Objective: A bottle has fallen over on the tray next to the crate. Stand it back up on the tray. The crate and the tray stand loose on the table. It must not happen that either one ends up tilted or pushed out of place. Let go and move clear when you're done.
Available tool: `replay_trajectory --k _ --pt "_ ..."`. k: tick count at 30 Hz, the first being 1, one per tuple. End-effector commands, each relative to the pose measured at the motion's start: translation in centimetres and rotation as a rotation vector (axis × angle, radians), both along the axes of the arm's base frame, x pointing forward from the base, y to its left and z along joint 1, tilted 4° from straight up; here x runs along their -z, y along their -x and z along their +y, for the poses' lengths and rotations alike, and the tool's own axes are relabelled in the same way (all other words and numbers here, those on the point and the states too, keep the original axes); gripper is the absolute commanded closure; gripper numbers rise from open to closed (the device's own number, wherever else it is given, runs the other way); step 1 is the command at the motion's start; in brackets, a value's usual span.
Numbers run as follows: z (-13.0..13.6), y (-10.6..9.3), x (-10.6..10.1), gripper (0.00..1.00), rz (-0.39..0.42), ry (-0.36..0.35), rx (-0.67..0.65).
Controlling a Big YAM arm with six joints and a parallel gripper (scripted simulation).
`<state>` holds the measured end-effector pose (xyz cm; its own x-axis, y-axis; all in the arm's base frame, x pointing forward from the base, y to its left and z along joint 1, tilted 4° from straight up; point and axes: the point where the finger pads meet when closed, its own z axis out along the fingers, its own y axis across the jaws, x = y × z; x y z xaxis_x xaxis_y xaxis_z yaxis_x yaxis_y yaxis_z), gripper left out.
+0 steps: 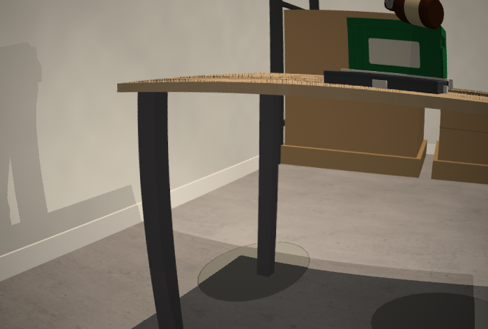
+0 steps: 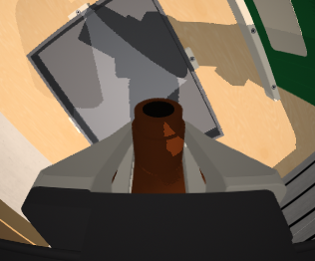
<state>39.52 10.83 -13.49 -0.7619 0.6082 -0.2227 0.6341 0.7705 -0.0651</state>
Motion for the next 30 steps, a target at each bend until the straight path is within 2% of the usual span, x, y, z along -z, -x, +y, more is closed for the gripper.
replay_trajectory --k 1,18,19,21,30 --pt "0.7 -1.5 -1.6 1.00 -0.055 -0.021 0.009" --pt "1.0 -1.1 -1.5 1.00 -0.099 0.021 -0.003" --pt "1.0 -2.1 -1.8 1.00 -0.120 0.019 0.006" --pt "0.9 -0.9 -1.4 1.00 -0.113 0.035 -0.004" --pt "1.2 -1.3 -1.7 1.00 -0.168 0.068 -0.006"
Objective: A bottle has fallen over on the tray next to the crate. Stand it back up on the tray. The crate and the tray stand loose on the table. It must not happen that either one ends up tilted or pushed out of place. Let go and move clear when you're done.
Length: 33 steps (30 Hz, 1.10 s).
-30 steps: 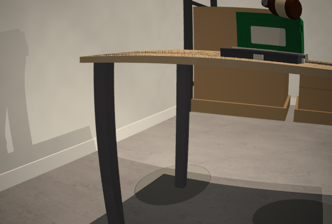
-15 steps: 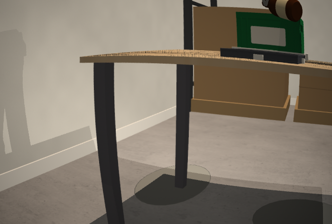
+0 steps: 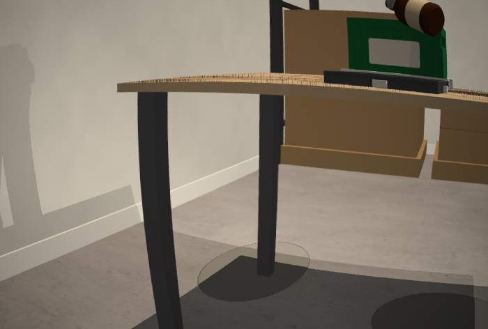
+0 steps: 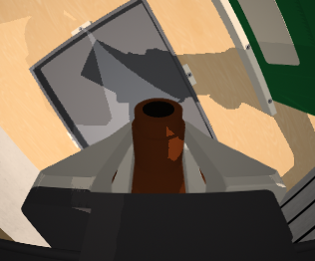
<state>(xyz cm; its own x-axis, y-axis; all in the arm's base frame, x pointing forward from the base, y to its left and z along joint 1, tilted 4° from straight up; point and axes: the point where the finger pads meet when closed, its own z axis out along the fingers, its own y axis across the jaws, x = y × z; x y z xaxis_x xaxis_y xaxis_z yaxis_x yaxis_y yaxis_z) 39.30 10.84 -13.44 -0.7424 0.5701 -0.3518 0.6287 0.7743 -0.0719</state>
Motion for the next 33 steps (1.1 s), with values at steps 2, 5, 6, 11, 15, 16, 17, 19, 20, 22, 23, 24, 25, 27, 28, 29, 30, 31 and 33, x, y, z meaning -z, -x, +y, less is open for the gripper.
replay_trajectory --k 2,5,6,11,15,16,17,19,20,22,23,24,25,27,28,29,30,31,33 --pt "0.8 -1.1 -1.5 1.00 -0.067 -0.015 0.009" --pt "0.7 -1.1 -1.5 1.00 -0.071 -0.012 0.012" --pt "1.0 -2.1 -1.9 1.00 -0.088 -0.016 0.016" --pt "1.0 -1.1 -1.5 1.00 -0.081 -0.004 0.005" --pt "0.8 -1.7 -1.7 1.00 -0.091 -0.006 0.015" --pt "0.8 -1.7 -1.7 1.00 -0.091 -0.007 0.015" --pt "0.9 -1.7 -1.7 1.00 -0.091 -0.008 0.015" --pt "0.9 -1.7 -1.7 1.00 -0.091 -0.008 0.015" --pt "0.9 -1.7 -1.7 1.00 -0.091 -0.008 0.015" --pt "0.9 -1.7 -1.7 1.00 -0.091 -0.008 0.015" --pt "0.9 -1.7 -1.7 1.00 -0.091 -0.007 0.014" --pt "0.9 -1.7 -1.7 1.00 -0.091 -0.007 0.014" --pt "0.9 -1.7 -1.7 1.00 -0.091 -0.007 0.014" --pt "0.9 -1.7 -1.7 1.00 -0.091 -0.007 0.014" --pt "0.9 -1.7 -1.7 1.00 -0.091 -0.007 0.014" --pt "0.9 -1.7 -1.7 1.00 -0.091 -0.007 0.014" --pt "0.9 -1.7 -1.7 1.00 -0.091 -0.007 0.014" --pt "0.9 -1.7 -1.7 1.00 -0.091 -0.007 0.014" --pt "0.9 -1.7 -1.7 1.00 -0.091 -0.007 0.014"
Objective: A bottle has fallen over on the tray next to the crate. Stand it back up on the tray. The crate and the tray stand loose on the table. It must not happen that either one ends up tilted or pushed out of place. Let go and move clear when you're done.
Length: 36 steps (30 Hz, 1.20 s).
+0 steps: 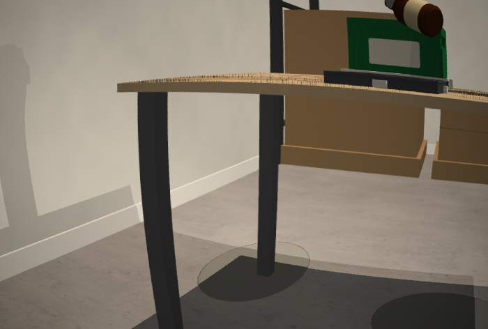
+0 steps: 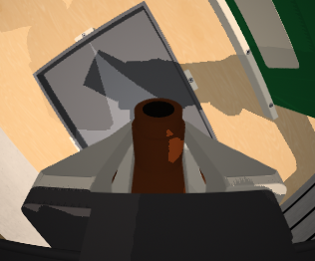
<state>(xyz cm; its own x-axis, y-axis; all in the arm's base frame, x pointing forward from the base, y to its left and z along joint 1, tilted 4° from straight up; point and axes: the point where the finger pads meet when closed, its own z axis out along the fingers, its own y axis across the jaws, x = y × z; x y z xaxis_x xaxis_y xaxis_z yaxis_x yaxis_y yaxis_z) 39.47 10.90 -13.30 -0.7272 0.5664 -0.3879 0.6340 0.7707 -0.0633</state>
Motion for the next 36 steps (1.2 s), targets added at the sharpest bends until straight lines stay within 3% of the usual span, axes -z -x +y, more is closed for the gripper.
replay_trajectory --k 1,36 --pt "0.80 -1.57 -1.61 1.00 -0.056 -0.025 0.009" --pt "1.00 -1.02 -1.41 1.00 -0.089 0.009 -0.003"
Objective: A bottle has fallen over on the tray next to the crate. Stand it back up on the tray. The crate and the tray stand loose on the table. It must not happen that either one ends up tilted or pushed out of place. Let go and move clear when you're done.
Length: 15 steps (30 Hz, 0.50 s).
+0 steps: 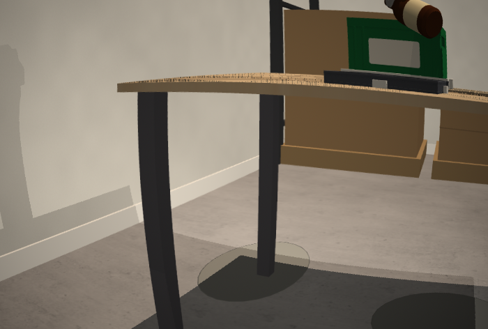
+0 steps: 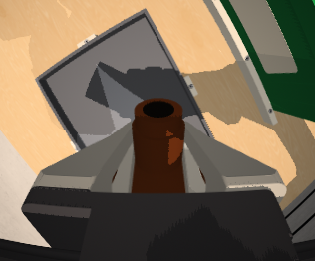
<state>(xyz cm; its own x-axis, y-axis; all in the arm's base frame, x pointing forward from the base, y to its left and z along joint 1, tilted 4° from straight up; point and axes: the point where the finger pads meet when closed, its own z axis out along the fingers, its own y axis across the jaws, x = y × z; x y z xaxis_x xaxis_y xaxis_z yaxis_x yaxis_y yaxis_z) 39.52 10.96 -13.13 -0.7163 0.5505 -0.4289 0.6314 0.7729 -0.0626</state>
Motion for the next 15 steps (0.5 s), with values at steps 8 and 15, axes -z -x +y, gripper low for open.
replay_trajectory --k 8,15 --pt "0.5 0.0 0.0 1.00 -0.055 0.023 0.000" --pt "0.6 -0.2 0.1 1.00 -0.093 0.051 -0.003"
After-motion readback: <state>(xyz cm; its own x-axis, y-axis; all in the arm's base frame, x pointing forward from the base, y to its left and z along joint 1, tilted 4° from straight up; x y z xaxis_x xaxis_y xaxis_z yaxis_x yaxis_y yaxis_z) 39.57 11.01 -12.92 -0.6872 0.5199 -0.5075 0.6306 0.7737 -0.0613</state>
